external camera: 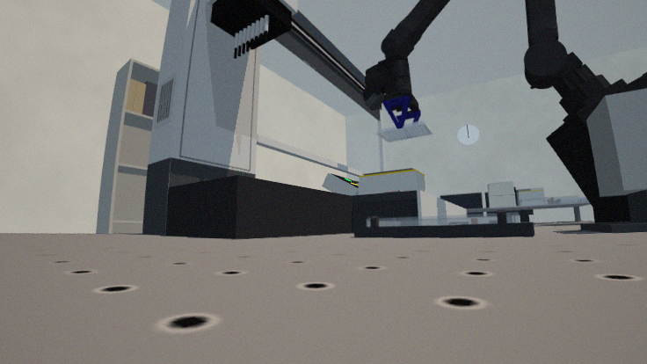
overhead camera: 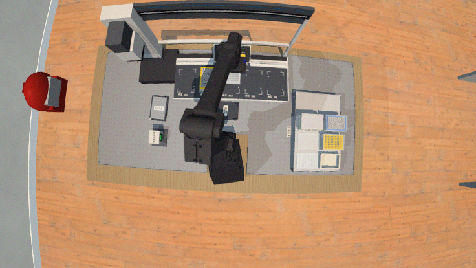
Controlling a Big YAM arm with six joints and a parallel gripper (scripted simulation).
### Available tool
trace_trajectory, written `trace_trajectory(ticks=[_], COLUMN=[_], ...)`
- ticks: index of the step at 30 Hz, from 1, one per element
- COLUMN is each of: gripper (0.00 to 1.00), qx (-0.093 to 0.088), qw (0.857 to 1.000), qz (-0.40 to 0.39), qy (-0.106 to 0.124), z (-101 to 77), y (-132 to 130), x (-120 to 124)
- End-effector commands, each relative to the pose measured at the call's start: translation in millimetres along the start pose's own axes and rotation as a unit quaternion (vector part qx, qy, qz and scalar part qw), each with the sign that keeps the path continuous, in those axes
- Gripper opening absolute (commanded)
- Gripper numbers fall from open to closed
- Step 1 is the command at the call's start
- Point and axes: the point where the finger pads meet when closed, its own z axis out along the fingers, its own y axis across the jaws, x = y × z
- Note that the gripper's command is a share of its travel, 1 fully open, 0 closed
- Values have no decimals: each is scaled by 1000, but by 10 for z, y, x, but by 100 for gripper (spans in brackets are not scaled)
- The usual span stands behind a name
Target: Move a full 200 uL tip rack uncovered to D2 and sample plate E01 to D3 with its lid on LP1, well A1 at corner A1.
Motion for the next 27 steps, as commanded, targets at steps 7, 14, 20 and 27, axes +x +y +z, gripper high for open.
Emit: trace_trajectory(ticks=[7, 14, 20, 27], gripper=[0, 0, 0, 0], qx=[1, 2, 2, 3], qw=[1000, 1000, 1000, 1000], qz=[1, 1, 3, 3], qy=[-11, -11, -11, -17], z=[108, 225, 291, 367], y=[19, 18, 2, 2], x=[-55, -52, -52, -62])
